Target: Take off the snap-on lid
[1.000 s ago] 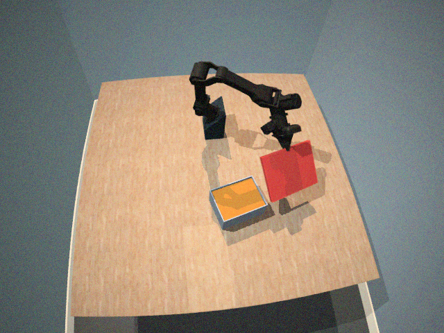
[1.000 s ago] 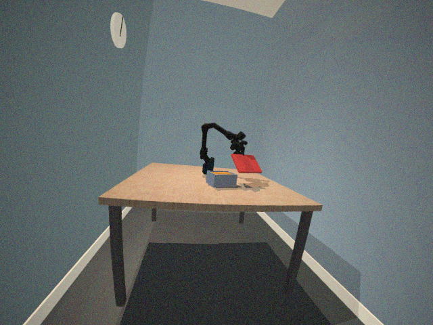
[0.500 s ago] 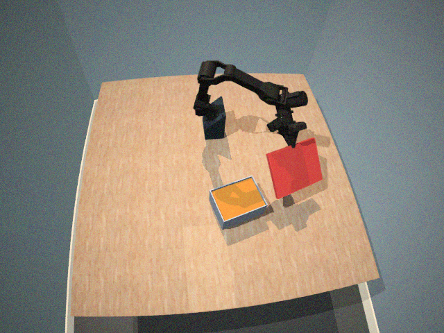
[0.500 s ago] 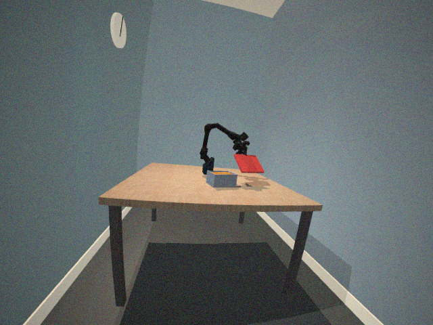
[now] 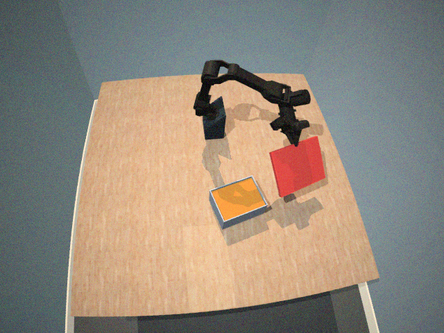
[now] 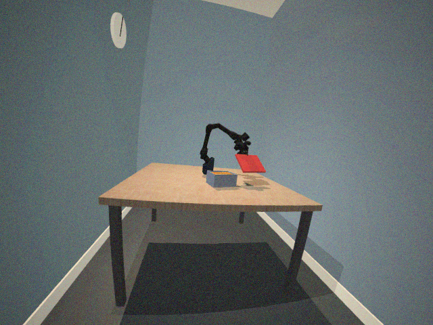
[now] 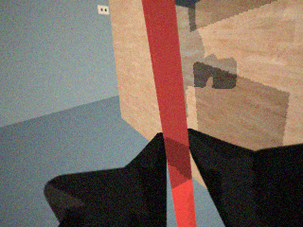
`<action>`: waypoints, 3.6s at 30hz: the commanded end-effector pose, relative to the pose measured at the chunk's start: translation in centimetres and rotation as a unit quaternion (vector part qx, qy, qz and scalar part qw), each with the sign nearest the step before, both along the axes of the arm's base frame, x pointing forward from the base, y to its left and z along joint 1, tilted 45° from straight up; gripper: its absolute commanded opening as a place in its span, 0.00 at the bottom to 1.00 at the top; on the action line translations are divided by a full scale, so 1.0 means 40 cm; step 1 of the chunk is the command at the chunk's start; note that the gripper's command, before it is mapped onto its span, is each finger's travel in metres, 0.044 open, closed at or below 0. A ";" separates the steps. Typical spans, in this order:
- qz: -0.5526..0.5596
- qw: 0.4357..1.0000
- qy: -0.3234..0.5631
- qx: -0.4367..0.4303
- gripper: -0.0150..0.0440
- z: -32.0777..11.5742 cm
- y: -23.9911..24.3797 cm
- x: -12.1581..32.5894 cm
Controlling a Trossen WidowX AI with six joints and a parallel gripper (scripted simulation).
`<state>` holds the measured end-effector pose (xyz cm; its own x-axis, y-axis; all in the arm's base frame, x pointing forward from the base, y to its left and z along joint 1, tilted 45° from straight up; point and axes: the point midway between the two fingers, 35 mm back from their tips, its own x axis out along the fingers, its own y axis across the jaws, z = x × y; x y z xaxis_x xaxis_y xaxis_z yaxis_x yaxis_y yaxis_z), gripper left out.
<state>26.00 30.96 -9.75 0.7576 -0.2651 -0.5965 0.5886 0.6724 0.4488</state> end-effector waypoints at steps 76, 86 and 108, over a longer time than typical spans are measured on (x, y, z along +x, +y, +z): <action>-0.001 1.000 -0.005 0.000 0.25 -0.119 -0.123 0.008; -0.001 1.000 -0.005 0.000 0.25 -0.134 -0.137 0.009; -0.001 1.000 -0.005 0.000 0.25 -0.166 -0.168 0.011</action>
<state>26.41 24.35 -16.21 0.7623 -0.2710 -0.5878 0.5880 0.6693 0.4541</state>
